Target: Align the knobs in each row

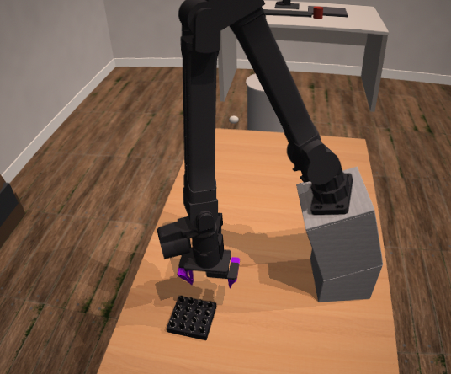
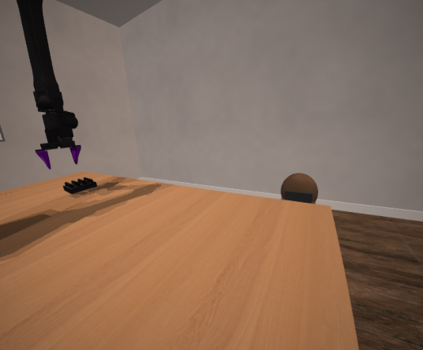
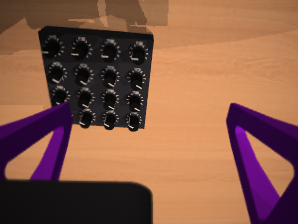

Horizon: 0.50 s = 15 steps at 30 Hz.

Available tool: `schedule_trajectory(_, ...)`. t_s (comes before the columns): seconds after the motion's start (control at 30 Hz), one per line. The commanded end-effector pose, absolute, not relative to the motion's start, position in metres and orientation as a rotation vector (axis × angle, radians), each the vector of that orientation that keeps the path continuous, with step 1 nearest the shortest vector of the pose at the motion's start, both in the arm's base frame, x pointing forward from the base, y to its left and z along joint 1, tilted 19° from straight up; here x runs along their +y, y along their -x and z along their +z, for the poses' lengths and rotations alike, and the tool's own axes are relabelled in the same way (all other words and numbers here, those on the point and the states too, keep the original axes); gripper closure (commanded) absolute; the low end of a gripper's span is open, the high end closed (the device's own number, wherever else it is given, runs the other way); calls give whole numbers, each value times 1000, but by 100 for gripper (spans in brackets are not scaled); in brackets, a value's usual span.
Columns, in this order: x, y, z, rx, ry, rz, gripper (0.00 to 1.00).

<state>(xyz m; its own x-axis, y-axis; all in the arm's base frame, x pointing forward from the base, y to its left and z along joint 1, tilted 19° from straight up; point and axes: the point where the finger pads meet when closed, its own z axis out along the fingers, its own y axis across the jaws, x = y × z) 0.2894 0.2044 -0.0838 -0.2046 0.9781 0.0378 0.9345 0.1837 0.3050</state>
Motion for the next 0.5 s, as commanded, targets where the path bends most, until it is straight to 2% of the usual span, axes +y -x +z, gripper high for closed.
schedule_trajectory(0.0, 208, -283, -49, 2271, -1864, 427, 0)
schedule_trajectory(0.23, 210, -279, -9, 2265, -1861, 452, 0)
schedule_trajectory(0.47, 209, -276, -3, 2266, -1862, 453, 0)
